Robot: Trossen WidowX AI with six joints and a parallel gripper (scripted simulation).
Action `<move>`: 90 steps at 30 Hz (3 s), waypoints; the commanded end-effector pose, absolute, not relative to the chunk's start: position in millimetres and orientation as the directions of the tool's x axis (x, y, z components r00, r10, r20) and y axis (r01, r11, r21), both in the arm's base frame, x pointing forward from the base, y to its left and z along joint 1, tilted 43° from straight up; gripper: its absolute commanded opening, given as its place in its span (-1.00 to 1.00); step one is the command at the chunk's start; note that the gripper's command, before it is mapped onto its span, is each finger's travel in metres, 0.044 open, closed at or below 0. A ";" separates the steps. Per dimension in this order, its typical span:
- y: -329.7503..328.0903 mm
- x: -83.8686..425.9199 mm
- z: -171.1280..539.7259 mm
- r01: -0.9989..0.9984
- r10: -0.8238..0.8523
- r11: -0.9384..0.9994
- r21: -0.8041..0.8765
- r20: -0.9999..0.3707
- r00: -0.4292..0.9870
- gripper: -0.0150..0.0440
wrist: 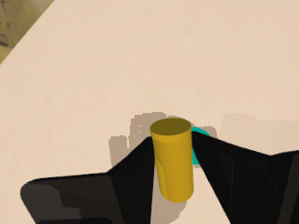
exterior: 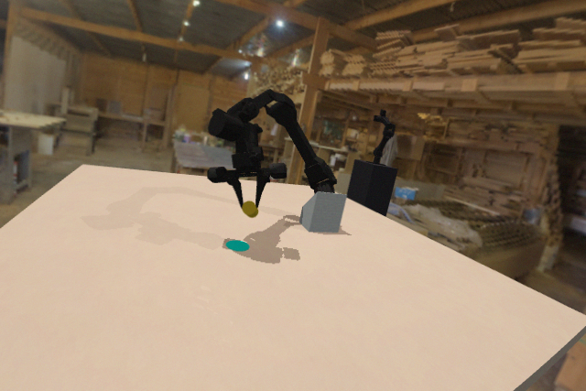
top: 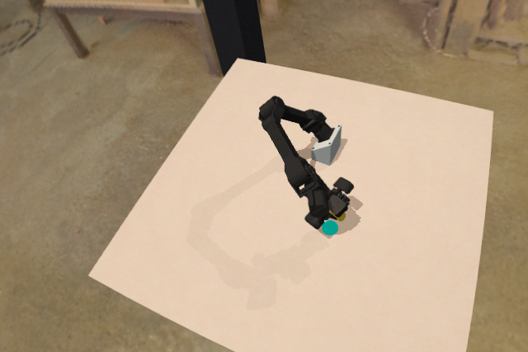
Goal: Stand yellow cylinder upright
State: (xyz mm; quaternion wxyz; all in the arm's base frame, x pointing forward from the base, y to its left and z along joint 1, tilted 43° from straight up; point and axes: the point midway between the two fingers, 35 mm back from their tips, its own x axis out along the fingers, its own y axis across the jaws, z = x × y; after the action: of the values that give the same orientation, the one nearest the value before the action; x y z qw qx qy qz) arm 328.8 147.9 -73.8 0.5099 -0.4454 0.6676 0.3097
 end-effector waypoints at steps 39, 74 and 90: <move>146.3 332.1 -76.0 -0.916 0.039 0.400 0.022 -0.999 -0.007 -0.14; 142.6 333.4 -67.6 -0.935 0.278 0.354 0.004 -0.955 0.101 -0.14; 140.2 332.6 -60.3 -0.944 0.376 0.328 -0.028 -0.913 0.157 -0.14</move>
State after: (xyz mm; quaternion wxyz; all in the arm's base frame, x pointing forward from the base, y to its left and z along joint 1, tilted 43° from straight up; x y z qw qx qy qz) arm 332.6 138.9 -64.9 0.6815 -0.3252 0.4541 0.4728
